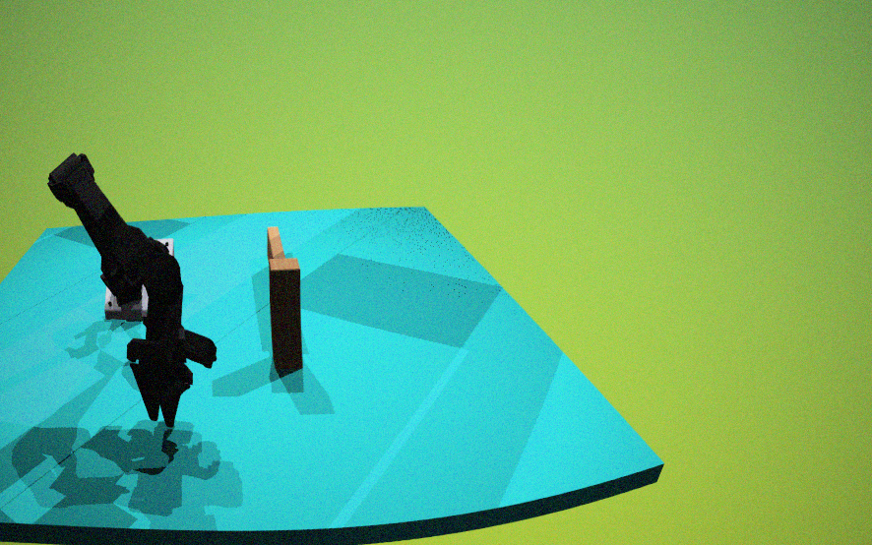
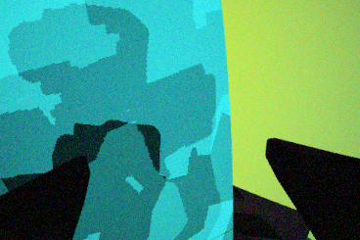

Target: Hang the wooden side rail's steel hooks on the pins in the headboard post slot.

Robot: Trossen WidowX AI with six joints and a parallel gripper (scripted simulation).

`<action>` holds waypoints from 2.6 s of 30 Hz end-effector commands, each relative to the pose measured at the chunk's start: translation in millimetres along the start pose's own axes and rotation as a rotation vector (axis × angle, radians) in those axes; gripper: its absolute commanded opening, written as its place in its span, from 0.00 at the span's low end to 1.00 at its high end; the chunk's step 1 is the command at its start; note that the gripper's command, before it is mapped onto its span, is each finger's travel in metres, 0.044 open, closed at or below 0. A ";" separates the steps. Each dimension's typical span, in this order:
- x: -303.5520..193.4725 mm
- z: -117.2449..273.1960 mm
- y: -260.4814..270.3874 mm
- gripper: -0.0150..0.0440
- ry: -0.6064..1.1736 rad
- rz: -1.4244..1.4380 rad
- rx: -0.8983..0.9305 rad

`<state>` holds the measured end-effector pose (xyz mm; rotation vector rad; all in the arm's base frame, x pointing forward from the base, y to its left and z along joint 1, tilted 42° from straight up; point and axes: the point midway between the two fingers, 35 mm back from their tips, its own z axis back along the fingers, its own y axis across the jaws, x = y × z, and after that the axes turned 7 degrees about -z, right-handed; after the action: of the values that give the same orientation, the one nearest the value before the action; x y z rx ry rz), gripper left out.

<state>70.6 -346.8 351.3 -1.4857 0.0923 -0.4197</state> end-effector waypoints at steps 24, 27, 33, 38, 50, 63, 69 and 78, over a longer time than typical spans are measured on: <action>162.5 222.4 72.7 1.00 -0.789 -0.479 0.585; 169.0 248.4 96.8 1.00 -0.819 -0.423 0.664; 171.4 289.6 124.4 1.00 -0.870 -0.317 0.738; 162.0 295.0 145.6 1.00 -0.895 -0.061 0.647; 99.8 298.7 205.7 1.00 -0.925 1.253 0.067; 57.6 286.9 216.6 1.00 -0.684 2.421 -0.536; 57.6 286.9 216.6 1.00 -0.684 2.421 -0.536; 57.6 286.9 216.6 1.00 -0.684 2.421 -0.536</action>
<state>261.9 -88.2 179.0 -0.9446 1.2624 2.0930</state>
